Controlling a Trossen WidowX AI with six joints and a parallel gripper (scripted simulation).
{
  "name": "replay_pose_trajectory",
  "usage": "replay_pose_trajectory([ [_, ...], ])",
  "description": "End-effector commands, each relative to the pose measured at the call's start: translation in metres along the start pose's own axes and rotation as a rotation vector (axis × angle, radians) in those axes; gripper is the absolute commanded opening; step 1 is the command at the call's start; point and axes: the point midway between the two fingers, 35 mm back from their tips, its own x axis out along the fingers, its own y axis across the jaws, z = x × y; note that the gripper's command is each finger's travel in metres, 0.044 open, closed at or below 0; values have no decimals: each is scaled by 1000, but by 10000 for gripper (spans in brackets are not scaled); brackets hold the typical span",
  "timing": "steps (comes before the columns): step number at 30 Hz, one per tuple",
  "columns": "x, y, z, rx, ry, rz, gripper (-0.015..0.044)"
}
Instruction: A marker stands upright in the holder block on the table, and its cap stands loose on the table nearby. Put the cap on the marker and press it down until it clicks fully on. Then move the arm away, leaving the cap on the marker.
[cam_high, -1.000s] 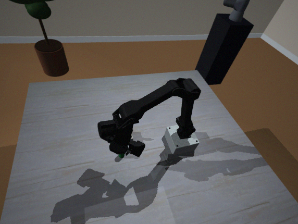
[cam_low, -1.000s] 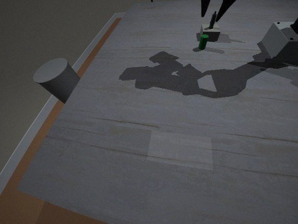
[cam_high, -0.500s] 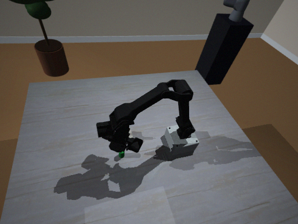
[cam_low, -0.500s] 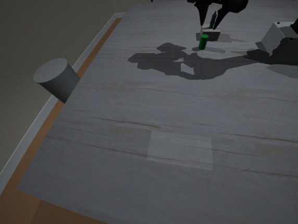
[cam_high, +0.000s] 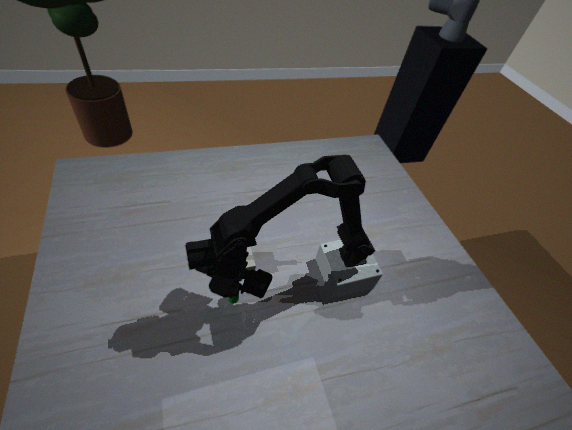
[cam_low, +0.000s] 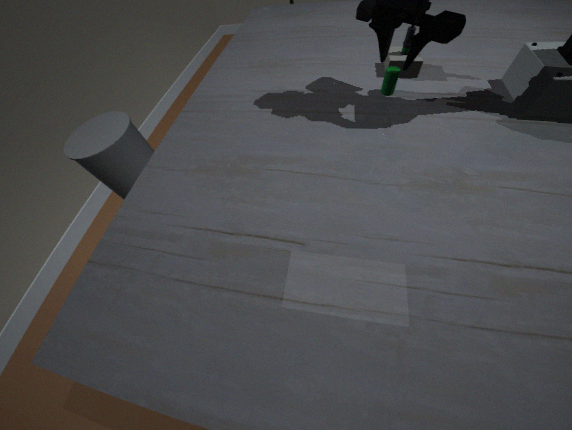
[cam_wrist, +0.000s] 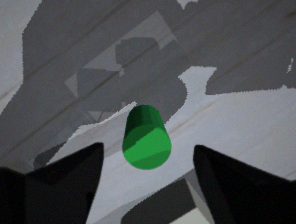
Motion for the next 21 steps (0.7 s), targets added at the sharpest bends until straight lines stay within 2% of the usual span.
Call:
replay_pose_trajectory([
  [1, 7, 1, -1, -4, 7, 2, 250],
  [21, 39, 1, -2, -4, 7, 2, 250],
])
